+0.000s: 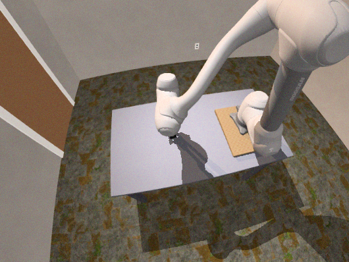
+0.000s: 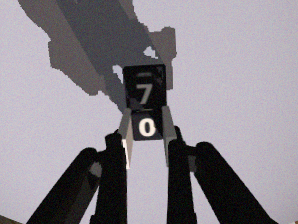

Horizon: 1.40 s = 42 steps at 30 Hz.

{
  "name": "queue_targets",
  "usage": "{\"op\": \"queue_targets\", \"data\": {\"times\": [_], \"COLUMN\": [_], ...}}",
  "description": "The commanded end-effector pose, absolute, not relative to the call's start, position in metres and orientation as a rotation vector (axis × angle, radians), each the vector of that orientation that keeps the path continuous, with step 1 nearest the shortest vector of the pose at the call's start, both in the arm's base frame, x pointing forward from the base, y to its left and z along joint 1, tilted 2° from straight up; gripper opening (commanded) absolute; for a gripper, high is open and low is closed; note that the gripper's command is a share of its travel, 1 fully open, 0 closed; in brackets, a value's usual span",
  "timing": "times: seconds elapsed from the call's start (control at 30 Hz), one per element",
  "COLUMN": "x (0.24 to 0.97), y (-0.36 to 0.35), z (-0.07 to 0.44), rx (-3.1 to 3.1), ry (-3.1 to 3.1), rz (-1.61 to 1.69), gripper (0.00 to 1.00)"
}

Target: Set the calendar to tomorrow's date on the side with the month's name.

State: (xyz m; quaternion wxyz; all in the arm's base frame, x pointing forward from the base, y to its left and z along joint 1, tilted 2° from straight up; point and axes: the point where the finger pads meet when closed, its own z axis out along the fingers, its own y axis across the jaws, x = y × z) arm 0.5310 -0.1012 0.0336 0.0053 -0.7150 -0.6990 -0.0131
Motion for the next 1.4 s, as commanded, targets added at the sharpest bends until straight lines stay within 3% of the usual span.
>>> {"op": "queue_targets", "data": {"times": [0.0, 0.97, 1.37], "x": [0.531, 0.531, 0.530], "y": [-0.101, -0.102, -0.104], "z": [0.034, 0.047, 0.126], "rx": [-2.239, -2.239, -2.239], "ry": [-2.189, -2.189, -2.189], "rz": [-0.041, -0.041, -0.041], "gripper": [0.16, 0.16, 0.16]}}
